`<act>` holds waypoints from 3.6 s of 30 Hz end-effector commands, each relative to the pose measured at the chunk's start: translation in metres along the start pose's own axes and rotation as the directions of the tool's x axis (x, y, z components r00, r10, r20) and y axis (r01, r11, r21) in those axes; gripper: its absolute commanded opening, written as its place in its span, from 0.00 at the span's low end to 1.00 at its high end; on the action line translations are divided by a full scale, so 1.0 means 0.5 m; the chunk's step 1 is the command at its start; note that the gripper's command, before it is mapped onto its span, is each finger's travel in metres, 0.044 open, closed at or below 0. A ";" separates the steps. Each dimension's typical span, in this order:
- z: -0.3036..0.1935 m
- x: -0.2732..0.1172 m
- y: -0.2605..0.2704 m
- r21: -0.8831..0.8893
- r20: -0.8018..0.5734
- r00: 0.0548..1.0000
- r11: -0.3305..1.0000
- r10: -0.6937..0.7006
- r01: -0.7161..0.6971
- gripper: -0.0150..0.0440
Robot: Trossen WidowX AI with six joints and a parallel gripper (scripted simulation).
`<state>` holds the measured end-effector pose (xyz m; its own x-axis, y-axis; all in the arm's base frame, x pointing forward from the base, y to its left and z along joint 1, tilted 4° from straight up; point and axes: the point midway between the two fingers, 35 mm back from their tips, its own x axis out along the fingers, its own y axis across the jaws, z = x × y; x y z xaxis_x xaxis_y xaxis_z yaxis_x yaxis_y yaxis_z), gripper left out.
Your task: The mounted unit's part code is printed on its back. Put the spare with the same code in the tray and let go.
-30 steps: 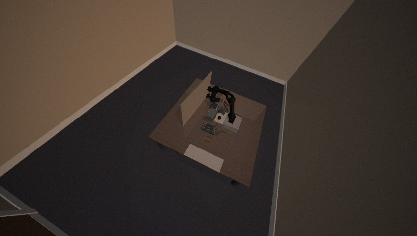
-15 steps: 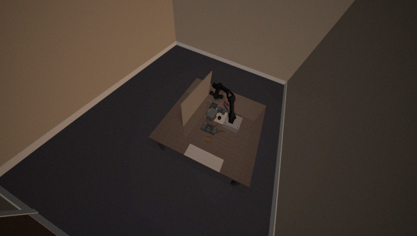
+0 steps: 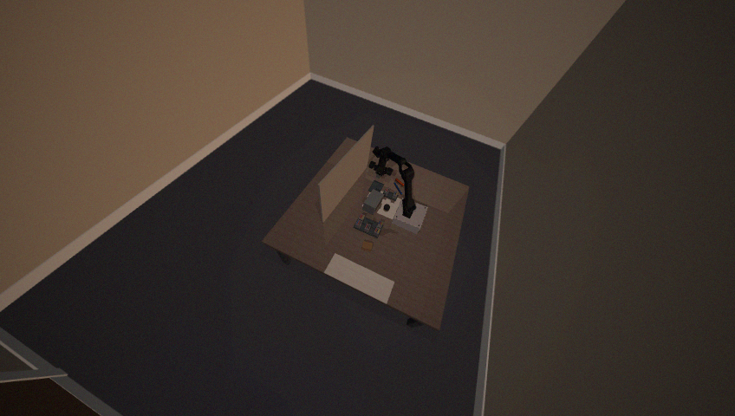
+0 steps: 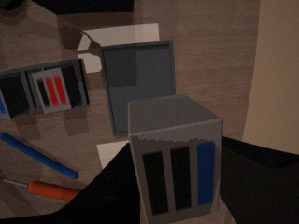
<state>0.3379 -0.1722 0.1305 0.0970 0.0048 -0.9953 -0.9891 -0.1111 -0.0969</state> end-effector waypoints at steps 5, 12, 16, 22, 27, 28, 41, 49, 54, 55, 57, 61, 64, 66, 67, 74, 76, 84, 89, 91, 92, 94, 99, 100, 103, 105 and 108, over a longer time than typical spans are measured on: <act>-0.001 0.020 -0.003 -0.004 0.006 1.000 1.000 0.001 -0.001 0.25; -0.002 0.035 -0.005 -0.004 0.006 1.000 1.000 0.001 -0.001 0.25; -0.003 0.044 -0.006 -0.004 0.006 1.000 1.000 0.001 -0.001 0.25; -0.003 0.056 -0.007 -0.004 0.006 1.000 1.000 0.001 -0.001 0.25; -0.004 0.067 -0.008 -0.004 0.006 1.000 1.000 0.001 -0.001 0.25; -0.004 0.069 -0.008 -0.004 0.006 1.000 1.000 0.001 -0.001 0.25; -0.005 0.097 -0.010 -0.004 0.006 1.000 1.000 0.001 -0.001 0.25; -0.005 0.114 -0.010 -0.004 0.006 1.000 1.000 0.001 -0.001 0.25; -0.005 0.125 -0.010 -0.004 0.006 1.000 1.000 0.001 -0.001 0.25; -0.005 0.127 -0.010 -0.004 0.006 1.000 1.000 0.001 -0.001 0.25; -0.005 0.131 -0.010 -0.004 0.006 1.000 1.000 0.001 -0.001 0.25; -0.005 0.140 -0.010 -0.004 0.006 1.000 1.000 0.001 -0.001 0.25; -0.005 0.146 -0.010 -0.004 0.006 1.000 1.000 0.001 -0.001 0.25; -0.005 0.150 -0.010 -0.004 0.006 1.000 1.000 0.001 -0.001 0.25; -0.005 0.153 -0.010 -0.004 0.006 1.000 1.000 0.001 -0.001 0.25; -0.004 0.167 -0.009 -0.004 0.006 1.000 1.000 0.001 -0.001 0.25; -0.004 0.171 -0.009 -0.004 0.006 1.000 1.000 0.001 -0.001 0.25; -0.003 0.188 -0.007 -0.004 0.006 1.000 1.000 0.001 -0.001 0.25; -0.002 0.199 -0.006 -0.004 0.006 1.000 1.000 0.001 -0.001 0.25; -0.002 0.203 -0.006 -0.004 0.006 1.000 1.000 0.001 -0.001 0.25; -0.002 0.205 -0.006 -0.004 0.006 1.000 1.000 0.001 -0.001 0.25; -0.001 0.209 -0.005 -0.004 0.006 1.000 1.000 0.001 -0.001 0.25; -0.001 0.219 -0.004 -0.004 0.006 1.000 1.000 0.001 -0.001 0.25; 0.000 0.221 -0.004 -0.004 0.006 1.000 1.000 0.001 -0.001 0.25; 0.000 0.227 -0.003 -0.004 0.006 1.000 1.000 0.001 -0.001 0.25; 0.001 0.231 -0.002 -0.004 0.006 1.000 1.000 0.001 -0.001 0.25; 0.001 0.237 -0.001 -0.004 0.006 1.000 1.000 0.001 -0.001 0.25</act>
<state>0.3502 -0.1718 0.0168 0.0976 0.0060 -0.9952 -0.9880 -0.1196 -0.0976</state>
